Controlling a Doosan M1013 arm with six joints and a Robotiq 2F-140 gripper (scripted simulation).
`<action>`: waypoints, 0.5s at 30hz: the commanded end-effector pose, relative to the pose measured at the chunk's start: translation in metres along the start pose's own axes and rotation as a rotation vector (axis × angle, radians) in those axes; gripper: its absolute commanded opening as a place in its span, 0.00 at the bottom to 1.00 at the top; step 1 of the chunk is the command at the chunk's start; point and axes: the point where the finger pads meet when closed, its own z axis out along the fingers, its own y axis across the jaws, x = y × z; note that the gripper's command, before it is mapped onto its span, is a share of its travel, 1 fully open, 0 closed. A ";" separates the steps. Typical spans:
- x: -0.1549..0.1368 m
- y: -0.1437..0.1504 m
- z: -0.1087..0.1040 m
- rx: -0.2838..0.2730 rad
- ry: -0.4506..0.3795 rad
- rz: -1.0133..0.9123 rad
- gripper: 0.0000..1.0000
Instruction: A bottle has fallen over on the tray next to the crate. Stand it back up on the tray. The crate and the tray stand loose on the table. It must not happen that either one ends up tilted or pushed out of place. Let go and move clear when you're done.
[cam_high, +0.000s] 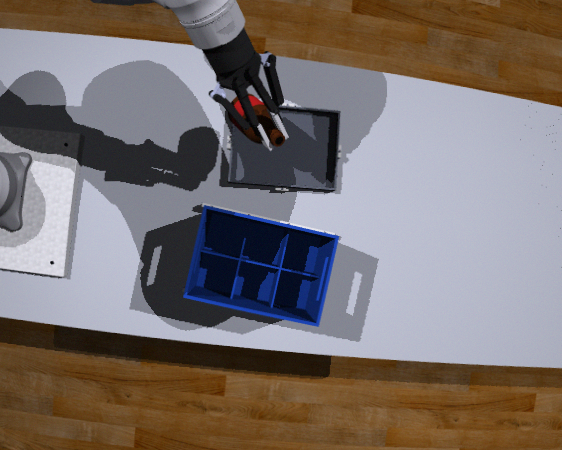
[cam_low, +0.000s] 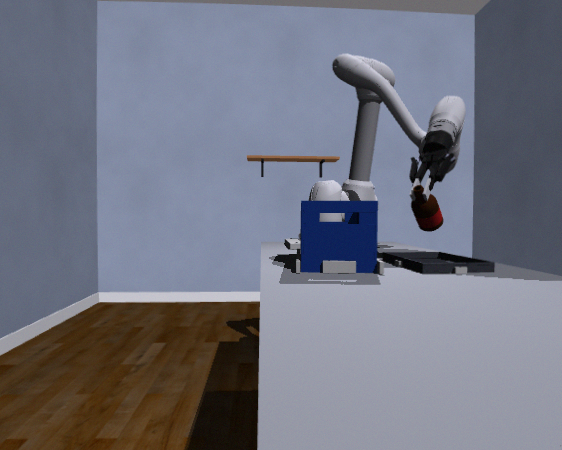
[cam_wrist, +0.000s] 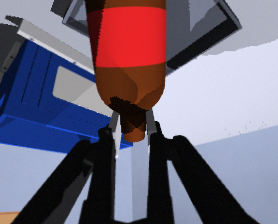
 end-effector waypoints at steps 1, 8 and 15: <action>0.000 -0.001 0.000 0.002 -0.021 0.000 0.10; 0.001 -0.001 0.000 0.004 -0.063 0.000 0.10; 0.002 0.000 0.000 0.002 -0.105 0.000 0.10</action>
